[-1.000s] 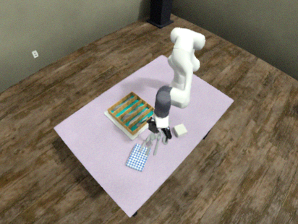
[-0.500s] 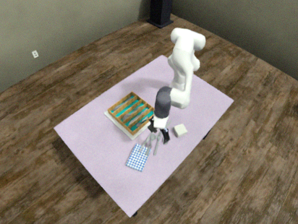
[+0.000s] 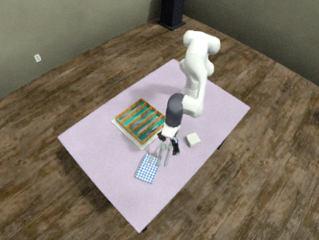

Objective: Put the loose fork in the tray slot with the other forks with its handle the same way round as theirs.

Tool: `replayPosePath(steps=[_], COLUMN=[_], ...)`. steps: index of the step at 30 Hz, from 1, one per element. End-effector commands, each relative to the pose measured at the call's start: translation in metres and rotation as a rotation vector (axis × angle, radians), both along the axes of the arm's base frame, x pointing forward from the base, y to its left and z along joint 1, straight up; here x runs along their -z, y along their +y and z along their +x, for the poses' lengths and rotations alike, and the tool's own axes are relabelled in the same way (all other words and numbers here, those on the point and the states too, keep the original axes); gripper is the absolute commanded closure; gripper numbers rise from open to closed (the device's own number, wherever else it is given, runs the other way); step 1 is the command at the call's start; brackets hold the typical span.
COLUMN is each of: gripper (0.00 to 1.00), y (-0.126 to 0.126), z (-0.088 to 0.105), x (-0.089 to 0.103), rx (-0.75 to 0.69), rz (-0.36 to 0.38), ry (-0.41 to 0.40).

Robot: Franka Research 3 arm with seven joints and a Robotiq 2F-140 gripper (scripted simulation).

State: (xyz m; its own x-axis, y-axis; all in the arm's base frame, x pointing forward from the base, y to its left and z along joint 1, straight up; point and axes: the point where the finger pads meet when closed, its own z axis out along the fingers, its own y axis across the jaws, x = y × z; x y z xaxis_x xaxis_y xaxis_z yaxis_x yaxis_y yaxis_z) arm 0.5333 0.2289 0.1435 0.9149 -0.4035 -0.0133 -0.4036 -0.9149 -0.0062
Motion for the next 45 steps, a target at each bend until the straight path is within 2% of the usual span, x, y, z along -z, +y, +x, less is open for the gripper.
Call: replayPosePath(steps=[1, 7, 45], gripper=[0.00, 0.00, 0.00], y=[0.001, 0.001, 0.004], z=[0.000, 0.000, 0.000], x=[0.002, 0.003, 0.012], rx=[0.167, 0.230, 0.846], rz=[-0.008, -0.009, -0.013], ry=[-0.004, -0.003, 0.003])
